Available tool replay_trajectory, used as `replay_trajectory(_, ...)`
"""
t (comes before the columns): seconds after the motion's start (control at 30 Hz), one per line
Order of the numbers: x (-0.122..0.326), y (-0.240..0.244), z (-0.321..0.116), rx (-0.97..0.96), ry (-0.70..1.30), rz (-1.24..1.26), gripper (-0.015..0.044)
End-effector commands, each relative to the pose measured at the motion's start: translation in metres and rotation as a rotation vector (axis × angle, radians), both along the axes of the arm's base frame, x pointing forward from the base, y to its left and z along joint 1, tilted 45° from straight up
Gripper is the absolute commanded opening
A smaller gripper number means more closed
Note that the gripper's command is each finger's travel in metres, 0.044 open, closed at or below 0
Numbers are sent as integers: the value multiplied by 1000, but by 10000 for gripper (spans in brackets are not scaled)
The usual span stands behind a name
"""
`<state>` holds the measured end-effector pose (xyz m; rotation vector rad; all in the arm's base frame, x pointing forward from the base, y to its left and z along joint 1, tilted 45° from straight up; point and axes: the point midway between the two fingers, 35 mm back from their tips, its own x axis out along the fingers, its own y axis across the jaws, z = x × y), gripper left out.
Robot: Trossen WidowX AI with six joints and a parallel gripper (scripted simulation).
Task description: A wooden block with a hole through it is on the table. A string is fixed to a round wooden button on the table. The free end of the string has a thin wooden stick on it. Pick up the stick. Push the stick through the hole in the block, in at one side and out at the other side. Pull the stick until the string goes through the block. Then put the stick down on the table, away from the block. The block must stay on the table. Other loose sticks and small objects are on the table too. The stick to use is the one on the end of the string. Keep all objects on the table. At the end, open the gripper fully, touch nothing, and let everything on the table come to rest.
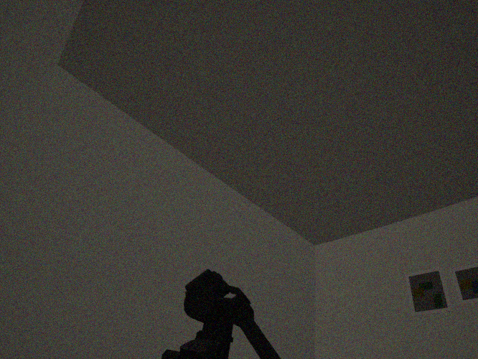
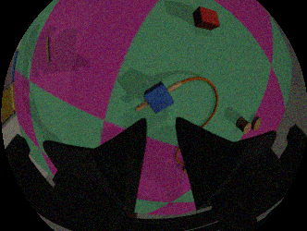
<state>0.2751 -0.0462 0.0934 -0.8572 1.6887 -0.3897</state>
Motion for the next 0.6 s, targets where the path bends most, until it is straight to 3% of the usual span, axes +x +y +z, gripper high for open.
replay_trajectory(0.0,-13,14,-9,-49,-565,-555,125)
replay_trajectory(0.17,-16,15,-10,-71,-732,-725,125)
replay_trajectory(0.57,-16,15,-10,-71,-735,-727,125)
